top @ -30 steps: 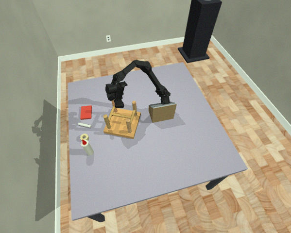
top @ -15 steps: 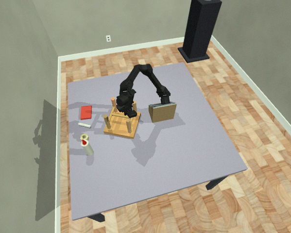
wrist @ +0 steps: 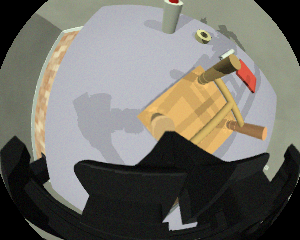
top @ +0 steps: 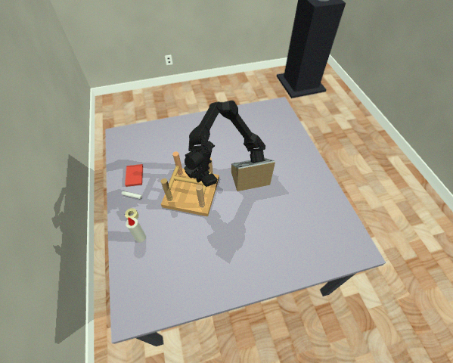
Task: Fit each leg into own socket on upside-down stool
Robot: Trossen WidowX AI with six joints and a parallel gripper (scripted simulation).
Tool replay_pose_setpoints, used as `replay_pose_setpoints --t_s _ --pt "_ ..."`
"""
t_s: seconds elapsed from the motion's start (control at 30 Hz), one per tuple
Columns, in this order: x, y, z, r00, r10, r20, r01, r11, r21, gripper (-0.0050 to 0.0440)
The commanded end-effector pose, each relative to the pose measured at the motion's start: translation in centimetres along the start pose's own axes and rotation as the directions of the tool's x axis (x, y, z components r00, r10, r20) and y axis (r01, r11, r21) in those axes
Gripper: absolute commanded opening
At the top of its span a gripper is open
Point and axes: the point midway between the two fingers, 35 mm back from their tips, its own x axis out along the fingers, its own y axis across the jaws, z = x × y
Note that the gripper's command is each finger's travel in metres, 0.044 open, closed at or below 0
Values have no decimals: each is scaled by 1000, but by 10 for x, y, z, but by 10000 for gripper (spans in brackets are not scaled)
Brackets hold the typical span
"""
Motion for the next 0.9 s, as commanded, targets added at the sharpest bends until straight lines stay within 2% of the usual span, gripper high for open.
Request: replay_pose_setpoints --t_s 0.0,0.17,0.87 --pt "5 2 -3 1000 -1 -10 1 1000 -5 0" --pt "25 2 -9 1000 -2 -10 2 1000 -4 0" --pt "42 2 -13 1000 -1 -10 1 1000 -5 0"
